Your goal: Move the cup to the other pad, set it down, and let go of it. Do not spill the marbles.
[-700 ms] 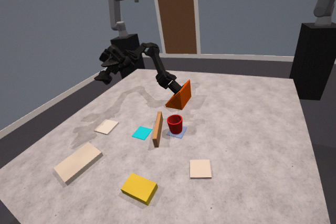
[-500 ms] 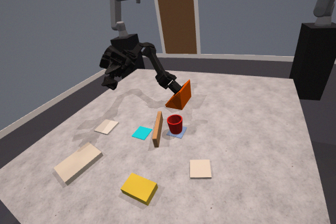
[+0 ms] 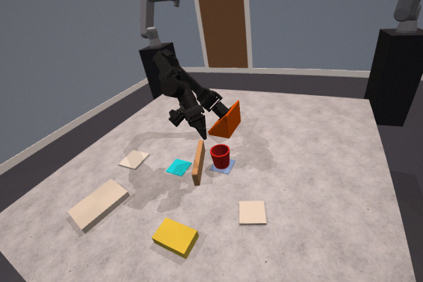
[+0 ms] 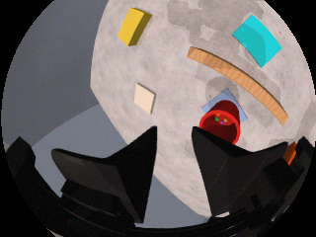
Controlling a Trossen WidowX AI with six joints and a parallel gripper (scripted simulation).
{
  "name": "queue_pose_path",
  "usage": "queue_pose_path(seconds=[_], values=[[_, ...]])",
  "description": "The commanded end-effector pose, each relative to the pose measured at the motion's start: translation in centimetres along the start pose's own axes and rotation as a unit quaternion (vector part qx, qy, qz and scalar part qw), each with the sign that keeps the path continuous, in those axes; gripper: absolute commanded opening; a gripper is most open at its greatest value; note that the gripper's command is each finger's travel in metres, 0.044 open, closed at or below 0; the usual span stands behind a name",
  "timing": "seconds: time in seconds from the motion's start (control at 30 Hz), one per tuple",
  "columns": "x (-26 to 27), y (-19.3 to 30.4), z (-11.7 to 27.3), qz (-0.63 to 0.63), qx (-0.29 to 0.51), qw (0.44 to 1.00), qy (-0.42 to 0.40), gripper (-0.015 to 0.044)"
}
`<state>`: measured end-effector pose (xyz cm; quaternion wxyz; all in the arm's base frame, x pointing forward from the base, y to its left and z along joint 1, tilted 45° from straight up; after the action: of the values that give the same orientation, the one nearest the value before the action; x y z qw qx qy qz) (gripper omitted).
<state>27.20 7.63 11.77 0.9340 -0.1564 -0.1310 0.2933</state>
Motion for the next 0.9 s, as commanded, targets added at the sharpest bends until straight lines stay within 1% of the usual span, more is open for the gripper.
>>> queue_pose_path(seconds=[0.0,0.1,0.17,0.53,0.87], values=[[-1.7,4.4,-3.1,-0.062,-0.047,0.976,0.205,0.0148],[-2.4,6.0,-4.0,-0.076,-0.108,0.95,0.282,0.0148],[-2.7,6.6,-4.3,-0.079,-0.138,0.938,0.307,0.0148],[-2.6,6.5,-4.6,-0.079,-0.142,0.937,0.31,0.0148],[-3.4,6.1,-5.9,-0.079,-0.142,0.937,0.31,0.0148]])
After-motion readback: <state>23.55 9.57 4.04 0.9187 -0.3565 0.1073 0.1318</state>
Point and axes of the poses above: the point midway between the two fingers, 35 mm back from their tips, its own z axis back along the fingers, its own x axis across the jaws, y = z × x, the point moved 8 cm from there along z, back along the fingers, and after that the axes turned 4 degrees about -z, right-handed, at the moved point
